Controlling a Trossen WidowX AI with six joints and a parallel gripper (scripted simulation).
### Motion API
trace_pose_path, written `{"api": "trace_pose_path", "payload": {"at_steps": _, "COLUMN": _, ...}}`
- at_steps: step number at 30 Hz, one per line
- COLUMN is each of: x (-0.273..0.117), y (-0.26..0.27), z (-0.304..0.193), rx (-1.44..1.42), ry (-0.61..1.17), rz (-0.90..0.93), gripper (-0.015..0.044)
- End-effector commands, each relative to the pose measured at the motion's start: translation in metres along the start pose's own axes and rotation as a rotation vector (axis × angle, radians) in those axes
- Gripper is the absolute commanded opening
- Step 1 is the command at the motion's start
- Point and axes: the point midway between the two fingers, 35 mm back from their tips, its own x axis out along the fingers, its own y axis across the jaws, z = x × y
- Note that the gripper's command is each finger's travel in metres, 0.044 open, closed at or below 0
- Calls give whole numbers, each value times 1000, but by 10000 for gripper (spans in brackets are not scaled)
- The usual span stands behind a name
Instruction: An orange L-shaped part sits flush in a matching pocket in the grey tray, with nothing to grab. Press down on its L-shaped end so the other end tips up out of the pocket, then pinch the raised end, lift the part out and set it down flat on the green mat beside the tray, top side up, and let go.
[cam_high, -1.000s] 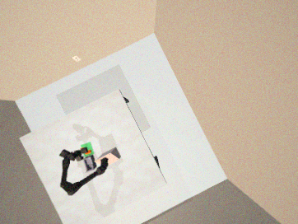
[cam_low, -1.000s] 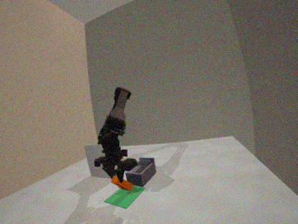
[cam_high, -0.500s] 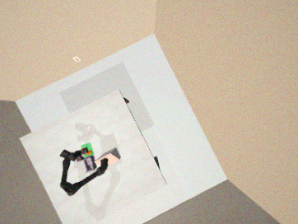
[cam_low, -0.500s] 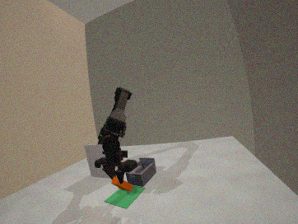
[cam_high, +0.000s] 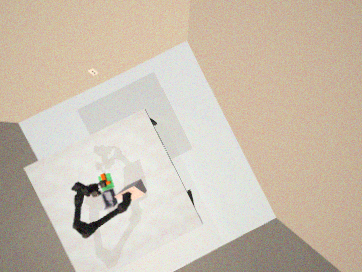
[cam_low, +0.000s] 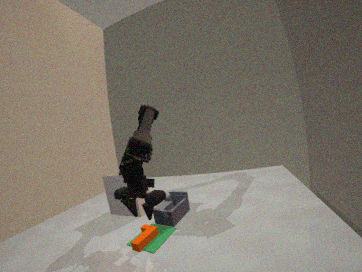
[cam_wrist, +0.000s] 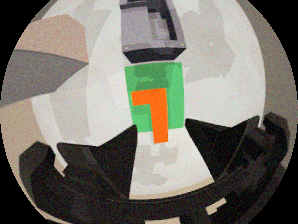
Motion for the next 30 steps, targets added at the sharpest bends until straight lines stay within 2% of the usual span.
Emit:
{"api": "trace_pose_path", "payload": {"at_steps": 1, "x": -50, "y": -3, "z": -4, "rx": -4, "ry": 18, "rz": -21, "gripper": 394}}
{"api": "trace_pose_path", "payload": {"at_steps": 4, "x": -72, "y": 0, "z": -2, "rx": -3, "ry": 17, "rz": -22, "gripper": 400}}
{"api": "trace_pose_path", "payload": {"at_steps": 30, "x": -69, "y": -5, "z": -5, "rx": -1, "ry": 27, "rz": -45, "gripper": 400}}
